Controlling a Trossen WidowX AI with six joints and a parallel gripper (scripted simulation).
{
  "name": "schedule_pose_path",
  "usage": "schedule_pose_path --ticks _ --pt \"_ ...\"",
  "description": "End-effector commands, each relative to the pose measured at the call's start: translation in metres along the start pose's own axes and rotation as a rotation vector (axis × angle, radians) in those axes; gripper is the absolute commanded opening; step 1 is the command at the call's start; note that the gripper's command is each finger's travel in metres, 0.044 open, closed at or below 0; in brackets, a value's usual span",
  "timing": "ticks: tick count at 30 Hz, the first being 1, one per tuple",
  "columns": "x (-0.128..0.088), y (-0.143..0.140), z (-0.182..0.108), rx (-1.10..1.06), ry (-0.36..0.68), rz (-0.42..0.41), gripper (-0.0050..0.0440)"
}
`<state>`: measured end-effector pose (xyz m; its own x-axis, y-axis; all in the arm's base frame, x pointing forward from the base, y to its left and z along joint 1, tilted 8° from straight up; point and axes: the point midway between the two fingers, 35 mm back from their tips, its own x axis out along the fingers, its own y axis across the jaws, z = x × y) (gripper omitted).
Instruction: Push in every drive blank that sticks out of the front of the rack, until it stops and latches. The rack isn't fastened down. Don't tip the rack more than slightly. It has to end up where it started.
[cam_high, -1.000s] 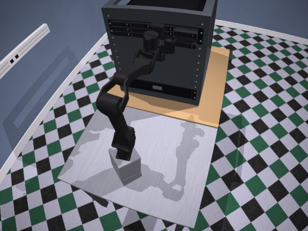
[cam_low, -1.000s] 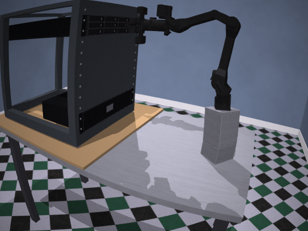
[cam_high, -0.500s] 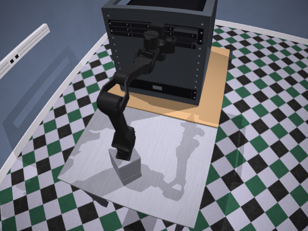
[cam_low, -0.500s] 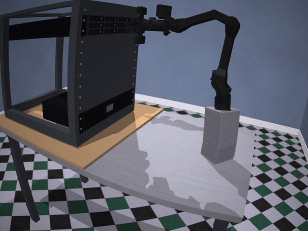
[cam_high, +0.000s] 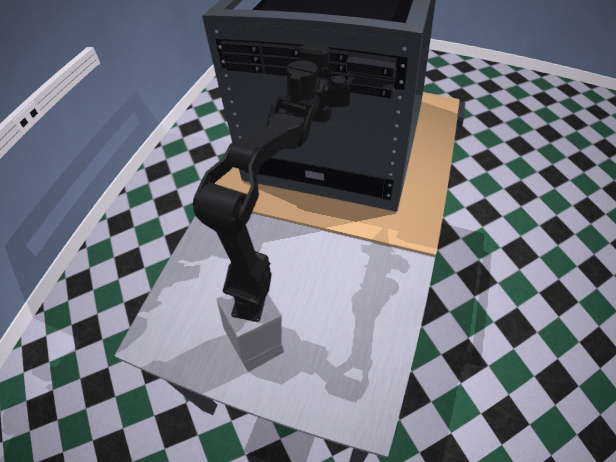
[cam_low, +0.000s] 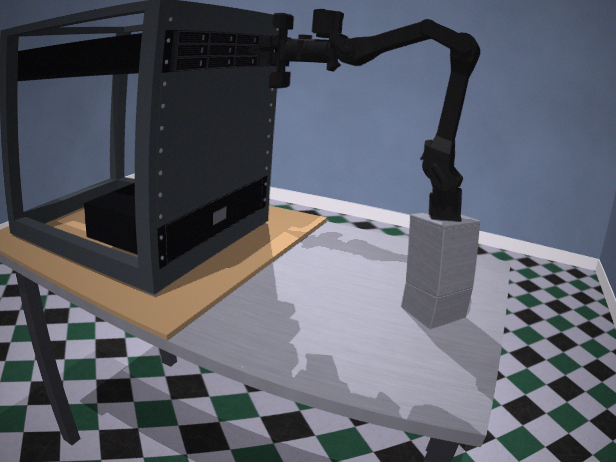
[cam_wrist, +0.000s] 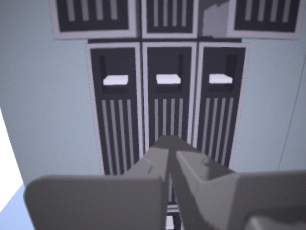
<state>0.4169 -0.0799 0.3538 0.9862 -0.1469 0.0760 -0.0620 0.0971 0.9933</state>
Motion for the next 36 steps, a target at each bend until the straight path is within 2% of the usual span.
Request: schedule_pose_path --ticks 1,36 --pt "0.0004 0.0120 0.0007 -0.002 -0.005 0.027 -0.0050" --pt "0.0046 0.0122 0.0007 -0.002 -0.005 0.027 -0.0050"
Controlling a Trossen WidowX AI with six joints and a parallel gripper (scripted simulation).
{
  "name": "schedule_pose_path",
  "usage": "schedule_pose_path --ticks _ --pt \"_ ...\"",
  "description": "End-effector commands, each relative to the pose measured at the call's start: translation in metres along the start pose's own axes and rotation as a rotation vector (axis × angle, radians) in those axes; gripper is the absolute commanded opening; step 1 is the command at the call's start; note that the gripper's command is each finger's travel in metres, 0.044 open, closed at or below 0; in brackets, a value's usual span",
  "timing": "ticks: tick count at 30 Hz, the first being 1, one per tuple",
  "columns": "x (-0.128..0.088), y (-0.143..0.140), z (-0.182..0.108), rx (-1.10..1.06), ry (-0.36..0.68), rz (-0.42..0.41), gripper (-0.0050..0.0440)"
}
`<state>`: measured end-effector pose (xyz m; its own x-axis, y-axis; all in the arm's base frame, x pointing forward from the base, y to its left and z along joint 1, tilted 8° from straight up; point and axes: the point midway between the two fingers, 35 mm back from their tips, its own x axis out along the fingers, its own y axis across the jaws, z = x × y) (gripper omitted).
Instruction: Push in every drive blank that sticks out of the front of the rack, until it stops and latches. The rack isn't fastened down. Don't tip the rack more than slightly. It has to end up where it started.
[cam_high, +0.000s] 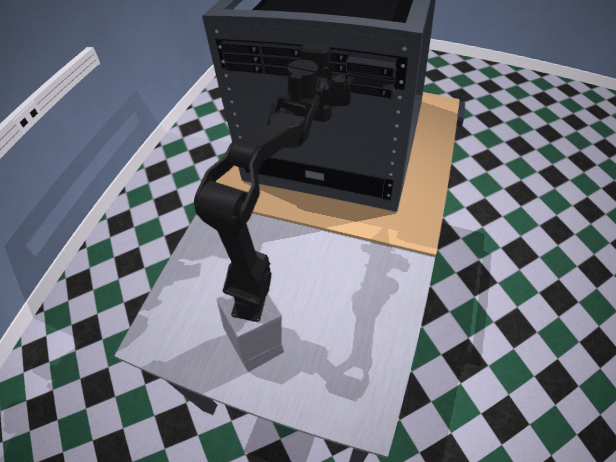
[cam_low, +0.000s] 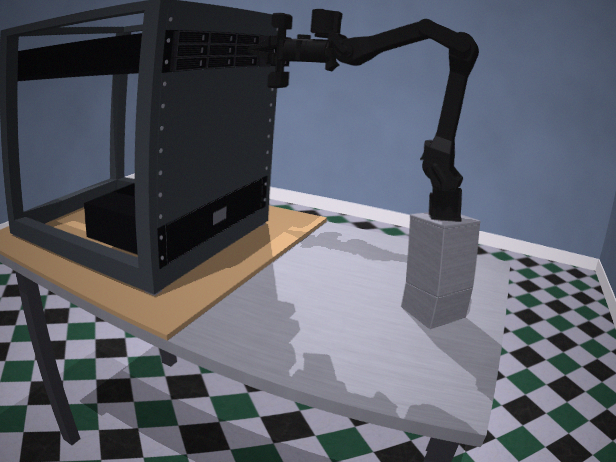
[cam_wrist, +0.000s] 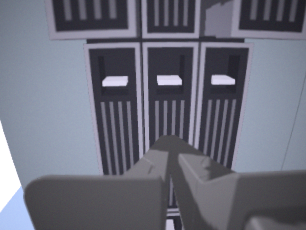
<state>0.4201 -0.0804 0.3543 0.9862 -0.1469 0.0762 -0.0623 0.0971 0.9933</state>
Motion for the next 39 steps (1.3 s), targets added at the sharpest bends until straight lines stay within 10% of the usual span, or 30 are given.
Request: schedule_pose_path --ticks 1,39 --pt "0.0020 0.0120 0.0007 -0.002 -0.005 0.027 -0.0050" --pt "-0.0058 0.0118 0.0006 -0.002 -0.005 0.027 -0.0050"
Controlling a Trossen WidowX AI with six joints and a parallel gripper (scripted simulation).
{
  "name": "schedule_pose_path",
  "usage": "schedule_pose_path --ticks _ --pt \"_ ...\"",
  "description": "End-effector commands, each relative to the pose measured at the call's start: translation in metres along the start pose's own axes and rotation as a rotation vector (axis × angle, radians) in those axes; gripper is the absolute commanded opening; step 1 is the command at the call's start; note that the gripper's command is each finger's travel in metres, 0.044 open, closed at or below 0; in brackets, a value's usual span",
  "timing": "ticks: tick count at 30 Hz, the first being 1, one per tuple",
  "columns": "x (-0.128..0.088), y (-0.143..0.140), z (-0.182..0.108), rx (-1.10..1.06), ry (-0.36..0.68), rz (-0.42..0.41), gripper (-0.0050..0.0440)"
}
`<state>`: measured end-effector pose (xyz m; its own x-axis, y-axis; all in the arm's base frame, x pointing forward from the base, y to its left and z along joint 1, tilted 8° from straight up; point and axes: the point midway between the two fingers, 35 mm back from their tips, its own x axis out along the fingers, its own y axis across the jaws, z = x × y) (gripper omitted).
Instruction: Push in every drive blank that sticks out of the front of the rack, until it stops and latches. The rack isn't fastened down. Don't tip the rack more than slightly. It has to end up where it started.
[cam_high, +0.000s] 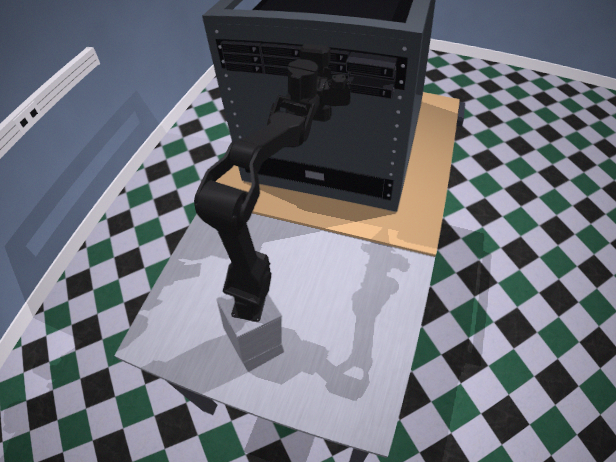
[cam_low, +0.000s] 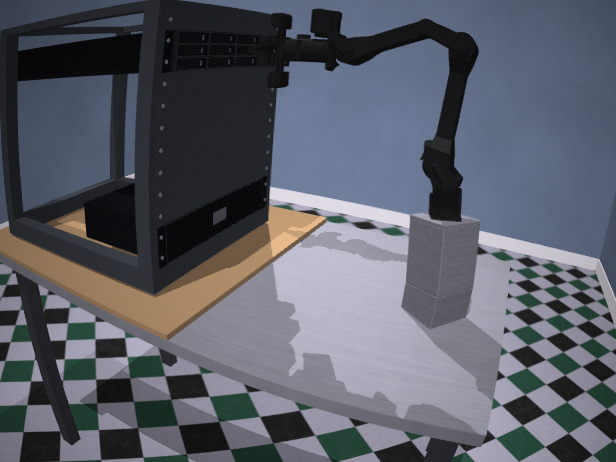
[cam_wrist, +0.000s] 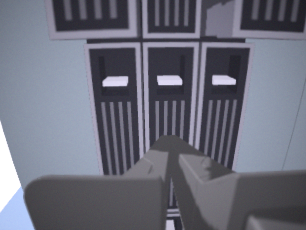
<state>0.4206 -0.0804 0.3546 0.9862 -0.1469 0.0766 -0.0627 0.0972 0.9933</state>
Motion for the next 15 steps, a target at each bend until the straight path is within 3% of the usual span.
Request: schedule_pose_path --ticks 1,3,10,15 --pt "-0.010 0.011 0.001 -0.002 -0.005 0.026 -0.0050" --pt "-0.010 0.011 0.001 -0.002 -0.005 0.026 -0.0050" --pt "-0.045 0.010 0.000 -0.002 -0.005 0.026 -0.0050" --pt "-0.057 0.010 0.000 -0.002 -0.005 0.026 -0.0050"
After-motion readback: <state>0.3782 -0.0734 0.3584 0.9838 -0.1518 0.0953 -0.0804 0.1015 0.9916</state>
